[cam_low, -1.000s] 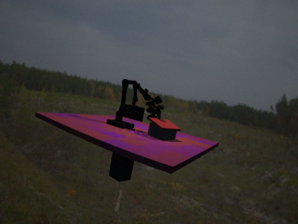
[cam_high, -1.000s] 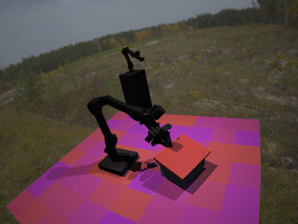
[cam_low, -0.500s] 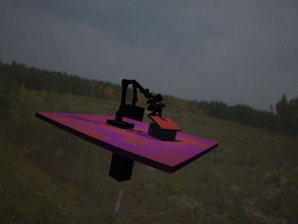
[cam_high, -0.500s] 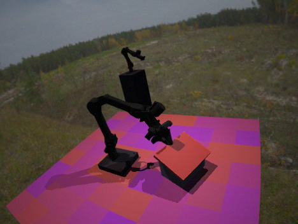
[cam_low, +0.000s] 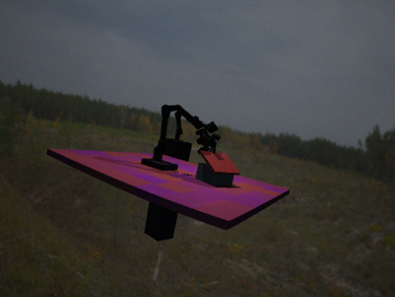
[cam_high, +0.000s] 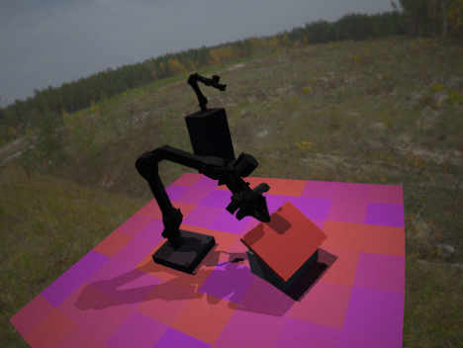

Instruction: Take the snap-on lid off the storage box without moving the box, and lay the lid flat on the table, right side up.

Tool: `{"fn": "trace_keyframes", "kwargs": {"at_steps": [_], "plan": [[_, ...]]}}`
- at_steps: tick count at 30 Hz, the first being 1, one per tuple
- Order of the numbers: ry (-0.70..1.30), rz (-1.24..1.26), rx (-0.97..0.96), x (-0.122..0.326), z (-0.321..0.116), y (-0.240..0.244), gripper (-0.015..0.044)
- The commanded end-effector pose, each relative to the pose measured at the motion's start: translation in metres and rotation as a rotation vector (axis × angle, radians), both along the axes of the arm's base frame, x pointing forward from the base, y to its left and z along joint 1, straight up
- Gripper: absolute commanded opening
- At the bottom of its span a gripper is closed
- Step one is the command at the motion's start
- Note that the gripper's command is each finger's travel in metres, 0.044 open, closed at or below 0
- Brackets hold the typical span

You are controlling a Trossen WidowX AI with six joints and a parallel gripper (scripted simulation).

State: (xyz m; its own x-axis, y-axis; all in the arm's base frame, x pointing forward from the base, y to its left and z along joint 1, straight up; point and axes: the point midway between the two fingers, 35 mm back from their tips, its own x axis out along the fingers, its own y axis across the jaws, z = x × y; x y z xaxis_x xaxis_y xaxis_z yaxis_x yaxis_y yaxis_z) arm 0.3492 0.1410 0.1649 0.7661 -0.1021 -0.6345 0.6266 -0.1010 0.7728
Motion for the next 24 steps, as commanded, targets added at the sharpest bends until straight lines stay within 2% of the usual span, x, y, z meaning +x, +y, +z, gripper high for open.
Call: {"fn": "trace_keyframes", "kwargs": {"at_steps": [1, 24], "plan": [[-0.009, 0.004, 0.005, 0.005, 0.009, 0.000, 0.0000], [-0.011, 0.004, 0.005, 0.024, 0.040, -0.003, 0.0000]]}}
